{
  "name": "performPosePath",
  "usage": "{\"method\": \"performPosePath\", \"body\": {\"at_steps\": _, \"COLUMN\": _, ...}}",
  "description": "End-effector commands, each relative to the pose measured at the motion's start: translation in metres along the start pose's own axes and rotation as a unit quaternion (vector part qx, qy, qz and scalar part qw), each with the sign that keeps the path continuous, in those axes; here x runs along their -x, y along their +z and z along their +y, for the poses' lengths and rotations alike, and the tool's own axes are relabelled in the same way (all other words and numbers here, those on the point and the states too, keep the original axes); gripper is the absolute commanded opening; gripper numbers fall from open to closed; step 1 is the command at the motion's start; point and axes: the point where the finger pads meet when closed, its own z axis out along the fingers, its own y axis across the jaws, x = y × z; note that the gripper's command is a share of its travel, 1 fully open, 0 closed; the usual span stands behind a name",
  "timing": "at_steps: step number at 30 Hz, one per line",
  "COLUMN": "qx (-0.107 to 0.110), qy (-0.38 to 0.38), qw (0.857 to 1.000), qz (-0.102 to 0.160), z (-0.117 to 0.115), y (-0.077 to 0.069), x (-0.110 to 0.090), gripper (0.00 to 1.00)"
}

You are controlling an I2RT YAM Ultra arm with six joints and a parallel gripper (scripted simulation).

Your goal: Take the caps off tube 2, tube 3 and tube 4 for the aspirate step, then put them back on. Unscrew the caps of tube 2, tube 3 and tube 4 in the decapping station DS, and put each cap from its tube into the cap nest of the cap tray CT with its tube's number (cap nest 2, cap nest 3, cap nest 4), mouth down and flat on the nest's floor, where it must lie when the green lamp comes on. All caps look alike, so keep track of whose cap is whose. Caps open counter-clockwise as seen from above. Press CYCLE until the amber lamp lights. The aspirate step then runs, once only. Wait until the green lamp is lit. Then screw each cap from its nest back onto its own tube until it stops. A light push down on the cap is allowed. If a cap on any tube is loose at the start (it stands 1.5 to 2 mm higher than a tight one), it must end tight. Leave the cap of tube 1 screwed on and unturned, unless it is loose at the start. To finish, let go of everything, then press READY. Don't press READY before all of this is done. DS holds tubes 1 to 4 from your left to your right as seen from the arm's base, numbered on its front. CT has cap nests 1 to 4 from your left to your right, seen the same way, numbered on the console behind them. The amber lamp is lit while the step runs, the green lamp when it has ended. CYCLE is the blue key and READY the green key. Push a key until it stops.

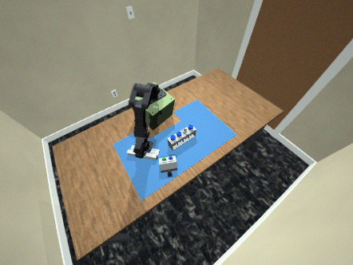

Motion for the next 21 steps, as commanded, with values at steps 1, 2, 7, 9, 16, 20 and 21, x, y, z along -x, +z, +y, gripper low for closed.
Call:
{"method": "performPosePath", "body": {"at_steps": 1, "qx": 0.001, "qy": -0.001, "qw": 1.0, "qz": -0.012, "z": 0.0, "y": -0.0038, "x": 0.007, "gripper": 0.0}}
{"method": "performPosePath", "body": {"at_steps": 2, "qx": 0.001, "qy": -0.001, "qw": 1.0, "qz": -0.012, "z": -0.0001, "y": -0.0039, "x": 0.0069, "gripper": 0.0}}
{"method": "performPosePath", "body": {"at_steps": 7, "qx": 0.001, "qy": -0.001, "qw": 1.0, "qz": -0.012, "z": -0.0002, "y": -0.0045, "x": 0.0065, "gripper": 0.0}}
{"method": "performPosePath", "body": {"at_steps": 9, "qx": 0.001, "qy": -0.001, "qw": 1.0, "qz": -0.012, "z": -0.0003, "y": -0.0047, "x": 0.0065, "gripper": 0.0}}
{"method": "performPosePath", "body": {"at_steps": 16, "qx": 0.001, "qy": -0.001, "qw": 1.0, "qz": -0.012, "z": -0.0005, "y": -0.0053, "x": 0.0062, "gripper": 0.0}}
{"method": "performPosePath", "body": {"at_steps": 20, "qx": 0.001, "qy": -0.001, "qw": 1.0, "qz": -0.012, "z": -0.0006, "y": -0.0053, "x": 0.0062, "gripper": 0.47}}
{"method": "performPosePath", "body": {"at_steps": 21, "qx": 0.001, "qy": -0.001, "qw": 1.0, "qz": -0.012, "z": -0.0006, "y": -0.0053, "x": 0.0062, "gripper": 0.47}}
